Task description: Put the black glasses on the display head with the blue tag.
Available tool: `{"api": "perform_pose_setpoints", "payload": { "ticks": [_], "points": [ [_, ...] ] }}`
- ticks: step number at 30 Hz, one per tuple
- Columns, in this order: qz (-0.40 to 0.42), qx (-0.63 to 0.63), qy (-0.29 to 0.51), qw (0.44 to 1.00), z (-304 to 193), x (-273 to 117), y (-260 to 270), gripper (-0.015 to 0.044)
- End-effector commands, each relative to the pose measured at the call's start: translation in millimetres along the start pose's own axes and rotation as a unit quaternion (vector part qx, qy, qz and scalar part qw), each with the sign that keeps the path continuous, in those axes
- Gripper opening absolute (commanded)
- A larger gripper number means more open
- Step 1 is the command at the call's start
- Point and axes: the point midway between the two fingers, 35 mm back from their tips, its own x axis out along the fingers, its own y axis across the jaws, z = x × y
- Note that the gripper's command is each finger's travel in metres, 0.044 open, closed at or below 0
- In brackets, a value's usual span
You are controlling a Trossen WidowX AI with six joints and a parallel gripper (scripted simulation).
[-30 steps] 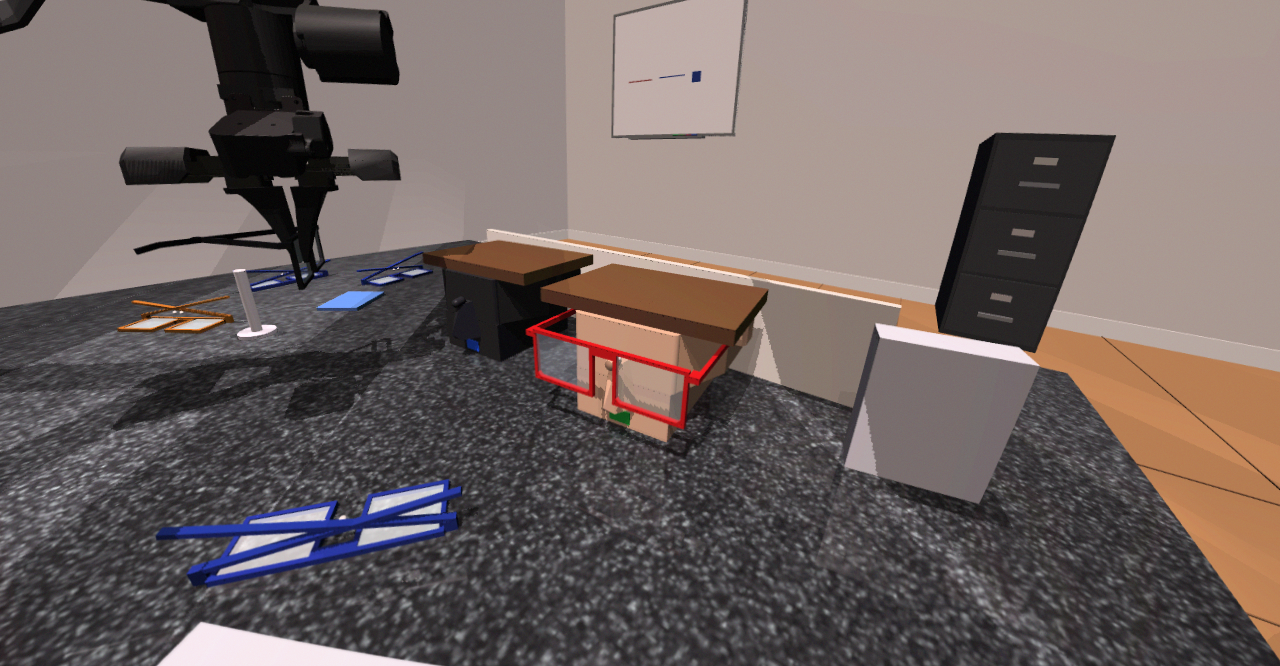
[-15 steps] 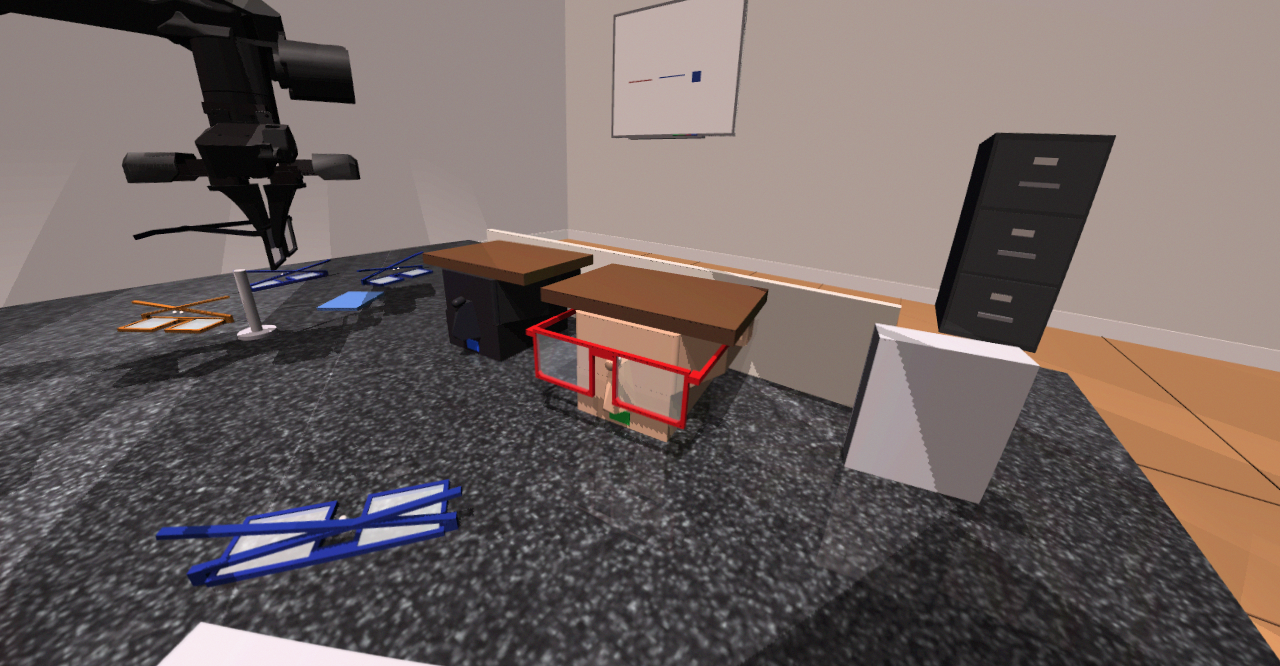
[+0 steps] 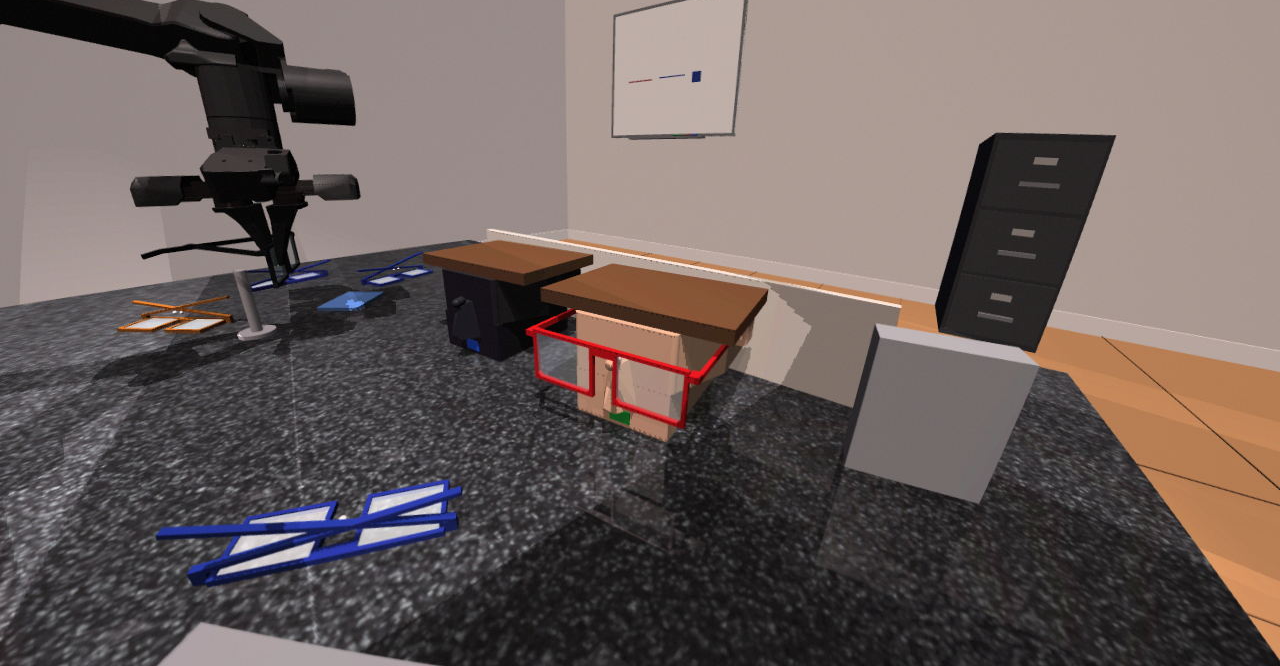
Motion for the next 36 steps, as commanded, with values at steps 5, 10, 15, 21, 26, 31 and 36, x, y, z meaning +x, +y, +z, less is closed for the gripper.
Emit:
{"api": "perform_pose_setpoints", "payload": {
  "ticks": [5, 10, 15, 21, 26, 31, 36],
  "points": [
    [-0.002, 0.001, 0.004, 1.000, -1, 35, -3, 0.0000],
    [-0.002, 0.001, 0.004, 1.000, -1, 38, -3, 0.0000],
    [-0.002, 0.001, 0.004, 1.000, 1, 38, -1, 0.0000],
    [-0.002, 0.001, 0.004, 1.000, 6, 38, 2, 0.0000],
    [-0.002, 0.001, 0.004, 1.000, 8, 38, 4, 0.0000],
    [-0.002, 0.001, 0.004, 1.000, 12, 38, 7, 0.0000],
    [-0.002, 0.001, 0.003, 1.000, 16, 38, 9, 0.0000]
  ]
}}
